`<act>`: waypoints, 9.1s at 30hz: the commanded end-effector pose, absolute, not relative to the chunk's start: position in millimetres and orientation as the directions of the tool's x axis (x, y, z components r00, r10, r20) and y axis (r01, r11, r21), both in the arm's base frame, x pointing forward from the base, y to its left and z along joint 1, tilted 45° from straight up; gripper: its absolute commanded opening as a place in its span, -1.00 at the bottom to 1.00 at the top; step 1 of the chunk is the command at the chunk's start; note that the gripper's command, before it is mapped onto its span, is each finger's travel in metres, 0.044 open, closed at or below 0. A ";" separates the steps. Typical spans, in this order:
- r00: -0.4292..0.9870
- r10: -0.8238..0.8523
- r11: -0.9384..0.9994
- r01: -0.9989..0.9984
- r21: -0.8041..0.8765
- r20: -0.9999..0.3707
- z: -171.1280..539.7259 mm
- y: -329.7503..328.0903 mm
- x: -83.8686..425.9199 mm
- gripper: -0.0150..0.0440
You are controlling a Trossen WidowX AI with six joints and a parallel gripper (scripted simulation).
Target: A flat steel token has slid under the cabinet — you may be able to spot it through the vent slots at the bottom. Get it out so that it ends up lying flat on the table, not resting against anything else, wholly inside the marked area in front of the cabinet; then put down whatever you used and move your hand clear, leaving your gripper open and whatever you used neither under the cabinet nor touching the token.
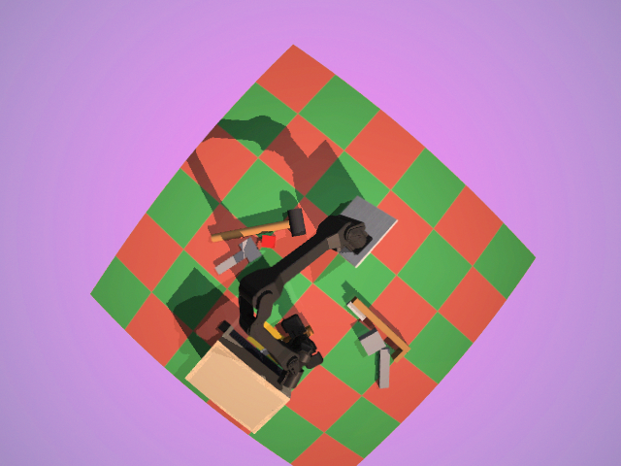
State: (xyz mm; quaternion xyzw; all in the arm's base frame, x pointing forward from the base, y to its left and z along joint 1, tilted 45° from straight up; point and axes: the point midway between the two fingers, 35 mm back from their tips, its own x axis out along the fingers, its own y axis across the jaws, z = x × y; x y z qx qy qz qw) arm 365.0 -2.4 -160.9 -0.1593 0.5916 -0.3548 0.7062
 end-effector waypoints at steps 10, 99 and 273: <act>0.049 -0.699 0.689 0.311 -0.654 -0.713 -162.3 -3.2 354.9 -0.49; 0.046 -0.695 0.694 0.308 -0.651 -0.718 -201.1 34.9 234.9 -0.49; 0.044 -0.700 0.588 -0.532 -0.610 -0.713 -146.6 -19.9 257.7 -0.49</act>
